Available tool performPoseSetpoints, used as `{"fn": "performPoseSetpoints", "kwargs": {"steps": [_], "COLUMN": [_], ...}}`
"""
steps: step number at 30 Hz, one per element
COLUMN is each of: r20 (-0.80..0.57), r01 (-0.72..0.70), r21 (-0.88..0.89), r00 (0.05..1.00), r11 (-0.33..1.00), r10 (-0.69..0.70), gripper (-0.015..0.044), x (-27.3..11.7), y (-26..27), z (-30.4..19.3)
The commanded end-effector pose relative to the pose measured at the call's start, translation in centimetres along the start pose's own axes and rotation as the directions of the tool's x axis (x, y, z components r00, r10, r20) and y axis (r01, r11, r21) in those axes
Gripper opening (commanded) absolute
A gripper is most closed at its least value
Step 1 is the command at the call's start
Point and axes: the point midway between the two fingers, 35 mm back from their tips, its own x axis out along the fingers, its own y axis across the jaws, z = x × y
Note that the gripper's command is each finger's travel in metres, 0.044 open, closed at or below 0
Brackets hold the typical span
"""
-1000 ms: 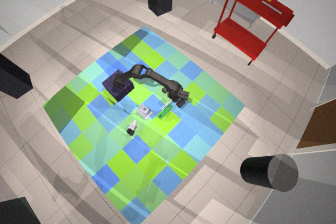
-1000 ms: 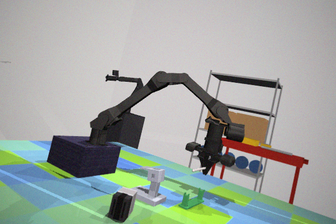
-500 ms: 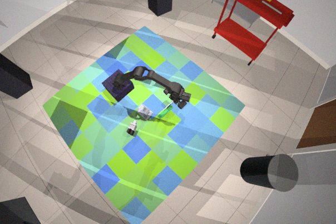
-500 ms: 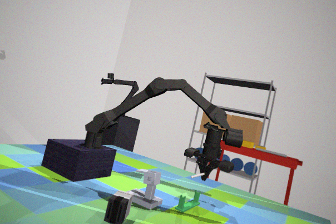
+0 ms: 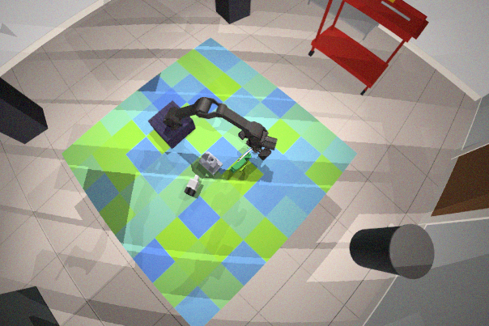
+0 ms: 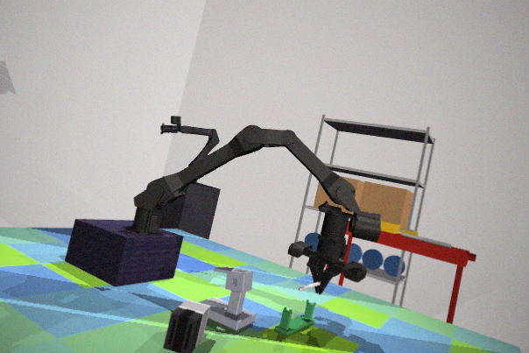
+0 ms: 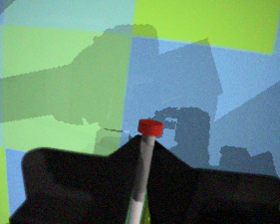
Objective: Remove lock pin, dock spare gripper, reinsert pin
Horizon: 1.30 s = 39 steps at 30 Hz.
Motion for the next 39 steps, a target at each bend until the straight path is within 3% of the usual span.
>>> {"fn": "performPoseSetpoints", "kwargs": {"steps": [1,30,37,39], "r20": [0.0,0.001,0.0,0.0], "r01": [0.001,0.001,0.001,0.001], "r21": [0.005,0.005,0.0,0.0], "r00": [1.0,1.0,1.0,1.0], "r11": [1.0,1.0,1.0,1.0], "r10": [-0.001,-0.001,-0.001,-0.001], "gripper": [0.0,0.0,0.0184,0.02], "x": [0.7,3.7,3.6,3.6], "y": [0.0,-0.2,-0.2,-0.2], "z": [-0.1,-0.5,-0.5,-0.5]}}
